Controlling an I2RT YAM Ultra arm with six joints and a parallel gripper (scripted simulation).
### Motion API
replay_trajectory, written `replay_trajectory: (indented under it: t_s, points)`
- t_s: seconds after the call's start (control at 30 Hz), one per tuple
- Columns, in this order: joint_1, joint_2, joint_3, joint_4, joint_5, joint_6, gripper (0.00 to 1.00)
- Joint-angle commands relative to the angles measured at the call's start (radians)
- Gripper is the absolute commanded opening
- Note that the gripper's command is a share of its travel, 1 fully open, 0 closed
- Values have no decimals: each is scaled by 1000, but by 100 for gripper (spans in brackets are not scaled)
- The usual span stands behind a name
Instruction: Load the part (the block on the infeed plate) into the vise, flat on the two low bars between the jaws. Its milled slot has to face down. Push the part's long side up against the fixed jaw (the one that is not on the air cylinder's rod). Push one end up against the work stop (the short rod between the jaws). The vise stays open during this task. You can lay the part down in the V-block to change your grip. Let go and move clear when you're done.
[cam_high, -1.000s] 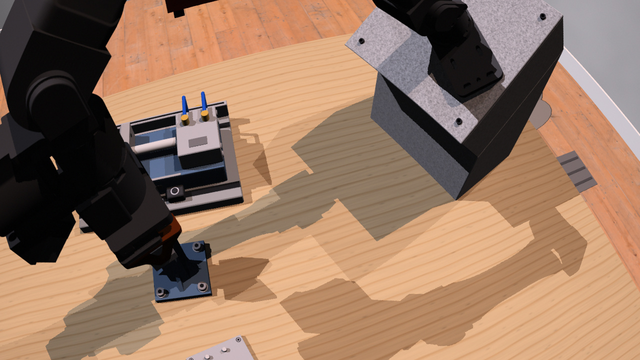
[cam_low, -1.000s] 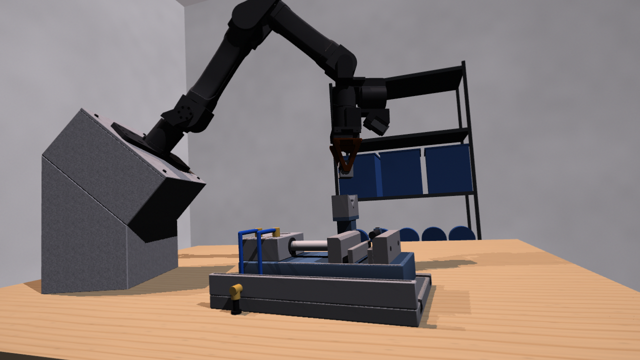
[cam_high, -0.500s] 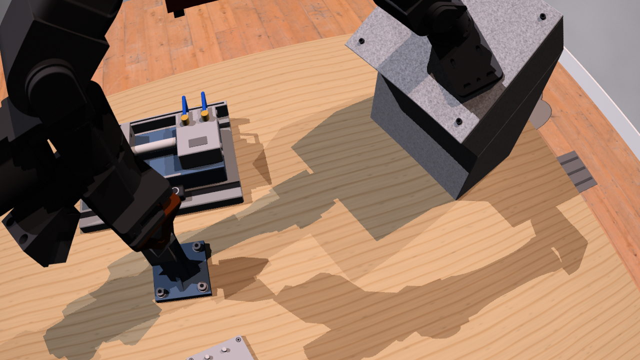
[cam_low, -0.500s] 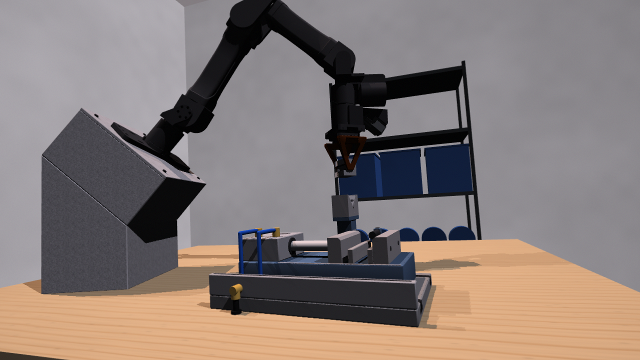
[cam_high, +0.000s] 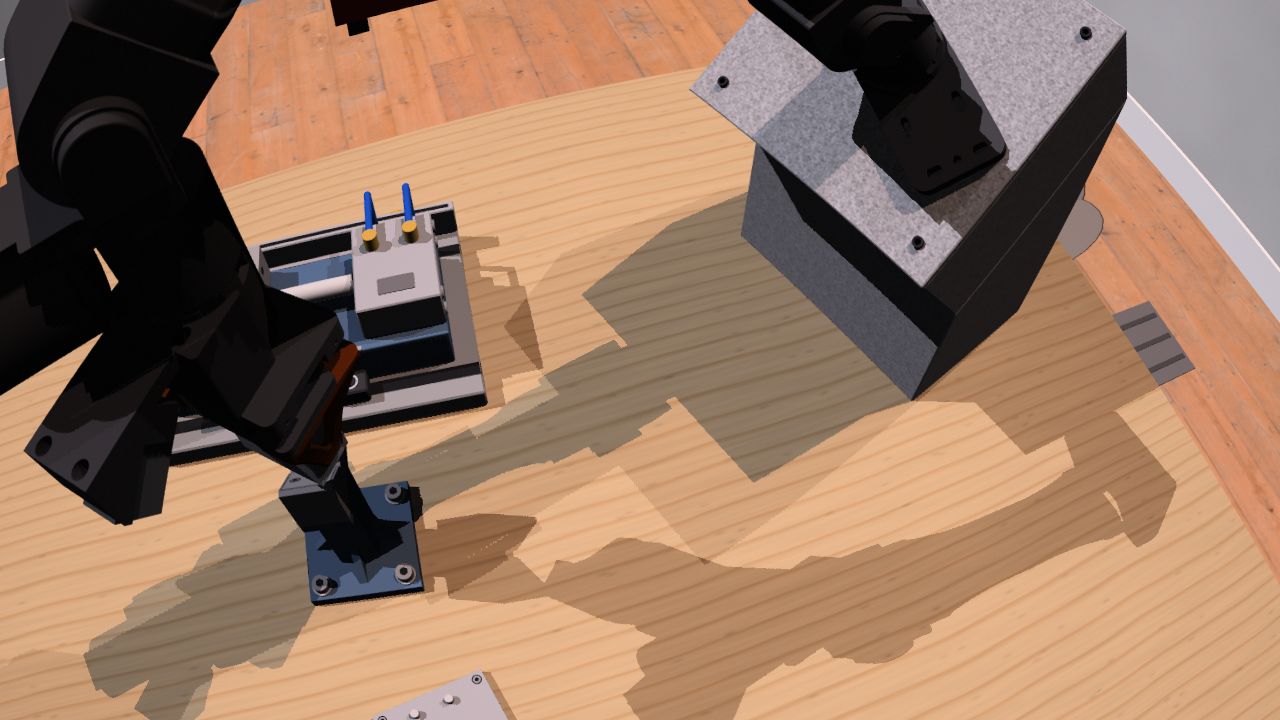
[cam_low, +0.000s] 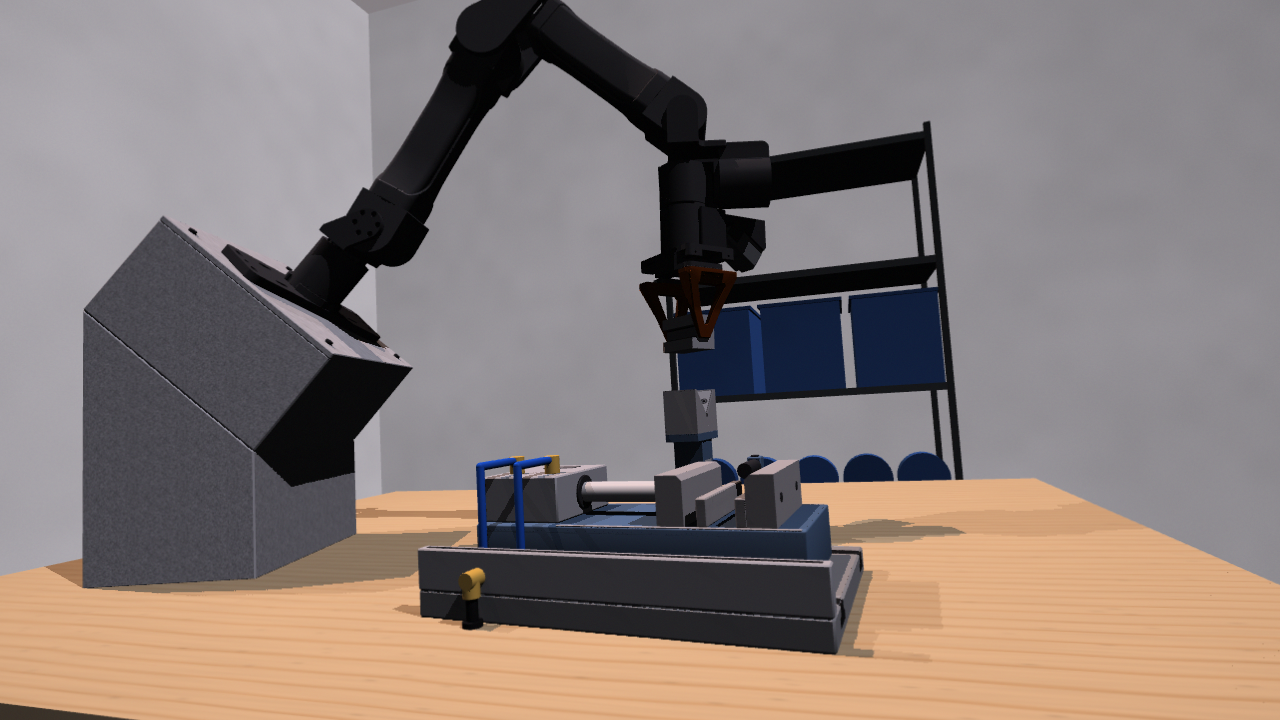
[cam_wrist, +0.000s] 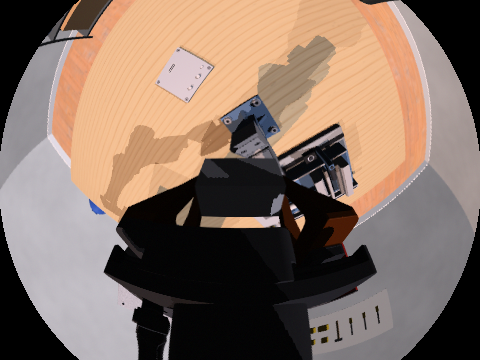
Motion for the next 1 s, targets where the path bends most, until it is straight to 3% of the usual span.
replay_trajectory:
  t_s: [0.0,0.97]
  points:
    - [-21,-44,-6,11,-22,-98,0]
    - [-92,-62,-40,19,-72,-475,0]
